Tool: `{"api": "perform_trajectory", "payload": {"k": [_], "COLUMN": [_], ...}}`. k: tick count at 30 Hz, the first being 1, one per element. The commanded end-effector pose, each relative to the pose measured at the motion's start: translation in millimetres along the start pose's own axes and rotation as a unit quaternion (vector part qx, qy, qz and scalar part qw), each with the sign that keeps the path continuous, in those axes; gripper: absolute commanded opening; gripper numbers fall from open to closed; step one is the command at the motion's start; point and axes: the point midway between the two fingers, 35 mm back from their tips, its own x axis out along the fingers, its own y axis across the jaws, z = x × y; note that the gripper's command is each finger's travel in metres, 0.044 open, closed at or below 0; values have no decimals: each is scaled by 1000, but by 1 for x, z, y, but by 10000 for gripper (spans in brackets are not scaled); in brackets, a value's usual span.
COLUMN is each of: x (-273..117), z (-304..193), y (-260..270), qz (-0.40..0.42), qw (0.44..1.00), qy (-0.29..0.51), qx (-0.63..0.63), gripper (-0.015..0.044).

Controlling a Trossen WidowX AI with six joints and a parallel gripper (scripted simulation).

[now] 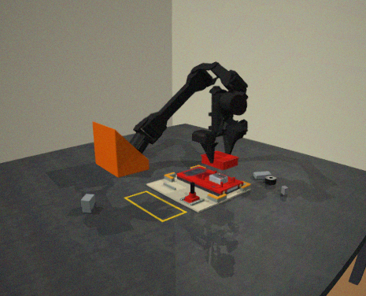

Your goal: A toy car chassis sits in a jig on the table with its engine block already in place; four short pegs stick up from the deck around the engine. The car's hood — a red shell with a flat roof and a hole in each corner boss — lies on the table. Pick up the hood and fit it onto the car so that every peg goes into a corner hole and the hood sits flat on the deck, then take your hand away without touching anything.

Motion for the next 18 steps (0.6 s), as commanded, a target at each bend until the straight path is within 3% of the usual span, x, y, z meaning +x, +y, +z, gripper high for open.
{"api": "perform_trajectory", "payload": {"k": [1, 7, 18], "x": [17, 36, 36], "z": [-2, -6, -6], "y": [2, 3, 4], "qz": [4, 4, 4], "qw": [1000, 1000, 1000], "qy": [1, 1, 1], "qx": [3, 3, 3], "gripper": [0, 0, 0]}}
